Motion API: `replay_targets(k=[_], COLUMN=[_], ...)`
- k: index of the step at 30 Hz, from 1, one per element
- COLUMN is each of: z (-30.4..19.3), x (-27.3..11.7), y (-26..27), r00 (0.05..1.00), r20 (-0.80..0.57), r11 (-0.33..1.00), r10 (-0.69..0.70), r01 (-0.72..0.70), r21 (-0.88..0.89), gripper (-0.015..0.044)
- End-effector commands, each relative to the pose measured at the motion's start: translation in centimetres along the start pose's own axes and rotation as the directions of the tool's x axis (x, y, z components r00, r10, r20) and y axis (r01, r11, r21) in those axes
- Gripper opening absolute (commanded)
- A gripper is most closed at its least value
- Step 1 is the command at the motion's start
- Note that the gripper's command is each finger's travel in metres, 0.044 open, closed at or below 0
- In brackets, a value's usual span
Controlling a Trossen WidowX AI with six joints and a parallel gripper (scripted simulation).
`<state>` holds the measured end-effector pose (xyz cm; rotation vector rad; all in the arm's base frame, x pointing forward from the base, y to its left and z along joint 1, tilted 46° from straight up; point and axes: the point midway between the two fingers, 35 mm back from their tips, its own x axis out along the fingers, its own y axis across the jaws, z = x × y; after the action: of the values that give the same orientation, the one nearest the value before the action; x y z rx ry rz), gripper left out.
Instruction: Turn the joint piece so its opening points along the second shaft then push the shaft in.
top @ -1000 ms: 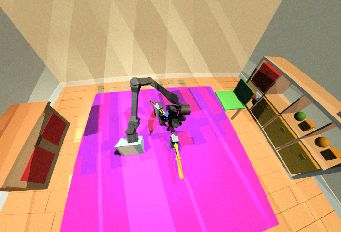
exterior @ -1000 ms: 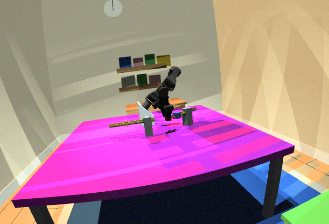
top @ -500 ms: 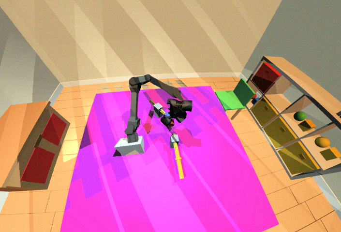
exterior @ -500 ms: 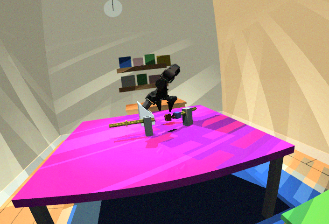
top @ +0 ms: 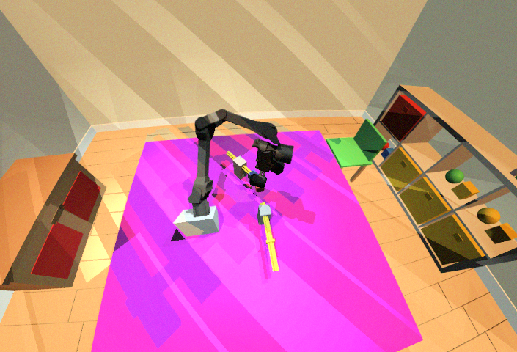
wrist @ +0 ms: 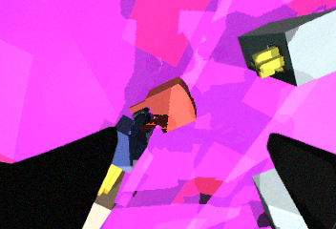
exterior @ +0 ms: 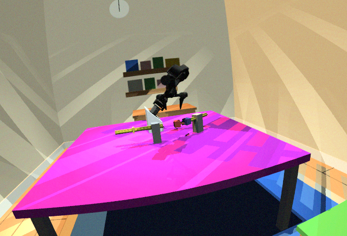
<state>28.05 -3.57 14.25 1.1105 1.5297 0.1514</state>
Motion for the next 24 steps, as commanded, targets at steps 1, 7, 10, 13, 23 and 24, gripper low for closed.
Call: replay_targets(k=[1,7,10,13,23,24], z=[-0.1,-0.4,-0.4,-0.5,0.6,0.8], x=[-1.6,-3.0,-3.0,-2.8,-2.0,-1.9], y=[0.0,0.0,0.0,-0.1,-1.5,-1.7], r00=[1.000,1.000,1.000,1.000,0.998,0.997], r20=[0.007,0.003,0.003,0.001,-0.040,-0.045], r11=[0.990,0.959,0.959,0.965,0.999,0.998], r10=[-0.001,0.002,0.002,0.005,0.052,0.058], r01=[0.002,-0.001,-0.001,-0.005,-0.052,-0.057], r21=[-0.139,-0.284,-0.284,-0.261,-0.012,0.021], gripper=[0.0440,0.0440,0.0440,0.0440,0.0440,0.0440])
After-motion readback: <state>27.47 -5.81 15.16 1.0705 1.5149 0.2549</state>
